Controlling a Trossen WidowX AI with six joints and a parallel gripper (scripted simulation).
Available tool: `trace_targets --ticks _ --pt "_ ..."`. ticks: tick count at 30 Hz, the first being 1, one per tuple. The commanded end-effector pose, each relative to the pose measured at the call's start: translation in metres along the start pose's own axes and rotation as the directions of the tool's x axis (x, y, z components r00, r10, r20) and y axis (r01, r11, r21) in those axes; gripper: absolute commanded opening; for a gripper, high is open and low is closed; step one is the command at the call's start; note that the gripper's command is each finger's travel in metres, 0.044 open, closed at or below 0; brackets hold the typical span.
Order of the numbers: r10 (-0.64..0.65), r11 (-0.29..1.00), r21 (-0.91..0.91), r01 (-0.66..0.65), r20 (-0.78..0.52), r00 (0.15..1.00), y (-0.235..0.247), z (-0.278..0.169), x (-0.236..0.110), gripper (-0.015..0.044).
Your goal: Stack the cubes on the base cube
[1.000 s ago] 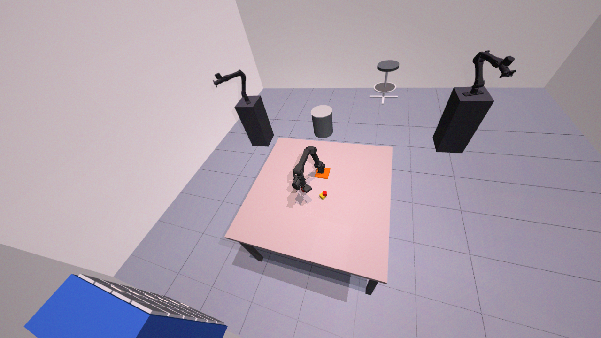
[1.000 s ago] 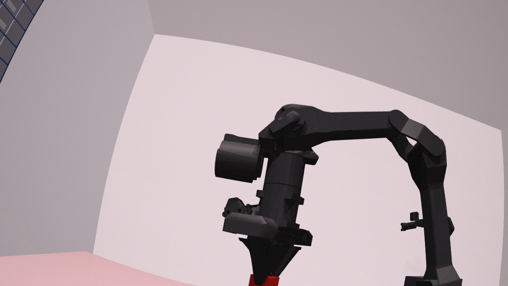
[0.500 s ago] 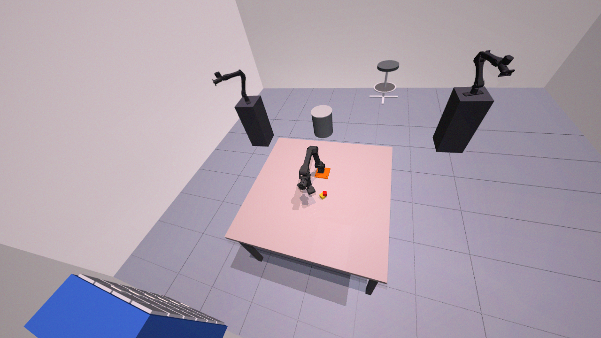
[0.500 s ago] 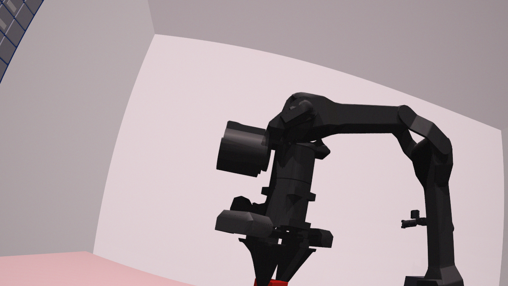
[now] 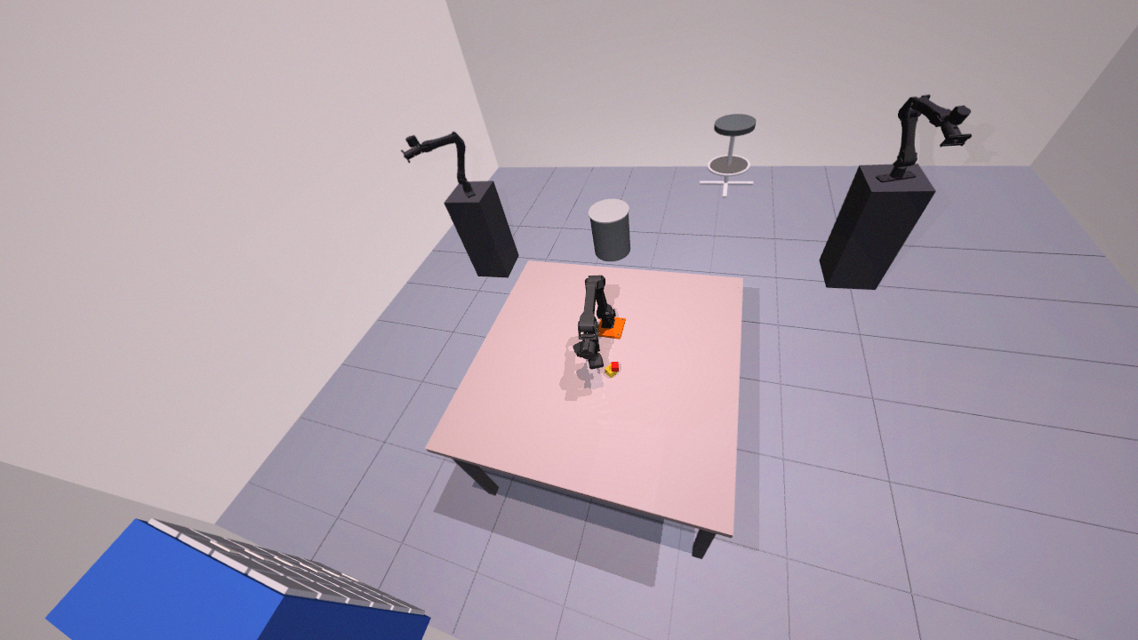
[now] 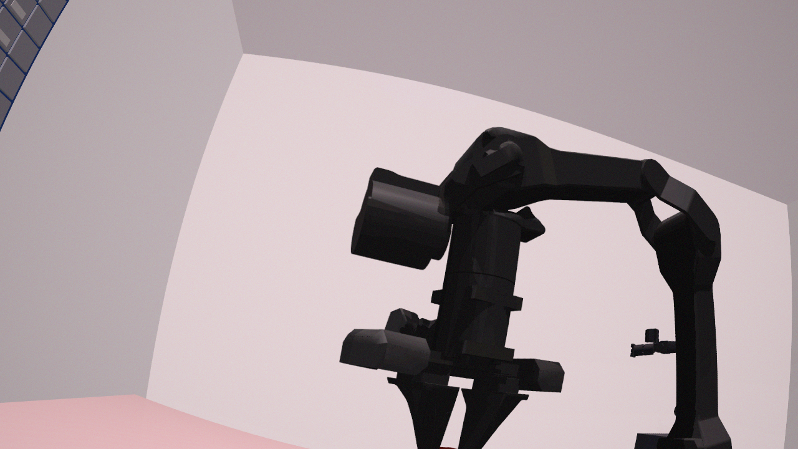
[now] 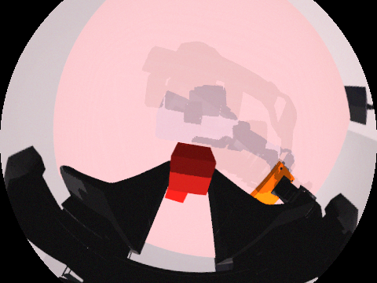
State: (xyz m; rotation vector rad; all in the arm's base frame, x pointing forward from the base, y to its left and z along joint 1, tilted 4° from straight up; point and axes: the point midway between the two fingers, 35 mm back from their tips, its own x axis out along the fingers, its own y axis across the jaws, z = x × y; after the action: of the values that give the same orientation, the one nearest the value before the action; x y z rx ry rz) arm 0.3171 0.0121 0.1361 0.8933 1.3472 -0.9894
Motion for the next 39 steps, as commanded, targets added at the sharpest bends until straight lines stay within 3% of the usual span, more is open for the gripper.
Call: trace_targets --ticks 1,12,28,39 --pt "0.012 0.997 0.075 -0.012 -0.002 1.0 0.002 -0.013 -0.002 0.0105" --pt "0.011 0.967 0.254 -0.01 -0.004 1.0 0.003 -0.045 -0.001 0.0105" --pt "0.002 0.978 0.207 -0.011 0.04 0.999 0.003 -0.047 0.029 0.0105" --pt "0.002 0.978 0.206 -0.011 0.04 0.999 0.003 -0.047 0.029 0.0105"
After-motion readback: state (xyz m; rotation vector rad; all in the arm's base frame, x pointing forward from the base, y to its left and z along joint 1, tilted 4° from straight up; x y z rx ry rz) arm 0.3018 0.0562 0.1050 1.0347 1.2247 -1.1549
